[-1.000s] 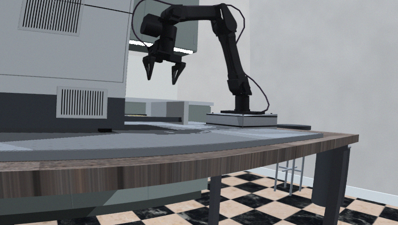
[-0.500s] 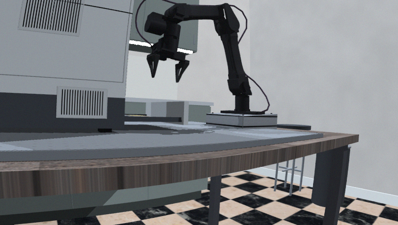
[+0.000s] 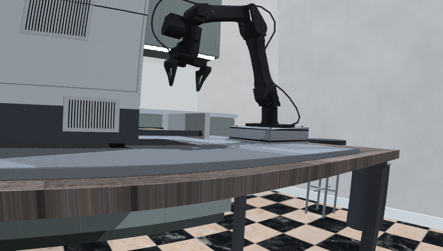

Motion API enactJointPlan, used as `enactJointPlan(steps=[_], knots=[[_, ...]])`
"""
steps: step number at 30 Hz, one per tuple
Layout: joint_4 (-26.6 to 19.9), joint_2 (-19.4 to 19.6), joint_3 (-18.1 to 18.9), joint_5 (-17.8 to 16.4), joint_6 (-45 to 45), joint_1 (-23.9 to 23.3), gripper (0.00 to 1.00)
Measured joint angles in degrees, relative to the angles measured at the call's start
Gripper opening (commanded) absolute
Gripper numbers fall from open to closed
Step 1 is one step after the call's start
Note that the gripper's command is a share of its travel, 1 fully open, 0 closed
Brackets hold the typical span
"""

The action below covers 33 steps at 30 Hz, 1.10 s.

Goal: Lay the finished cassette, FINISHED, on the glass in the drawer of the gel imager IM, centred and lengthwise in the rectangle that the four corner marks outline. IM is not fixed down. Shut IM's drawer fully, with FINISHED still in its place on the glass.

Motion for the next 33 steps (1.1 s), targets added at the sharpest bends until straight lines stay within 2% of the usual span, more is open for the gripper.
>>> enactJointPlan(steps=[25, 26, 33], knots=[[0.00, 0.00, 0.00, 0.00, 0.00, 0.00, 1.00], [0.00, 0.00, 0.00, 0.00, 0.00, 0.00, 0.35], [-0.22, -2.75, -3.37, -0.31, -4.42, 0.00, 0.35]])
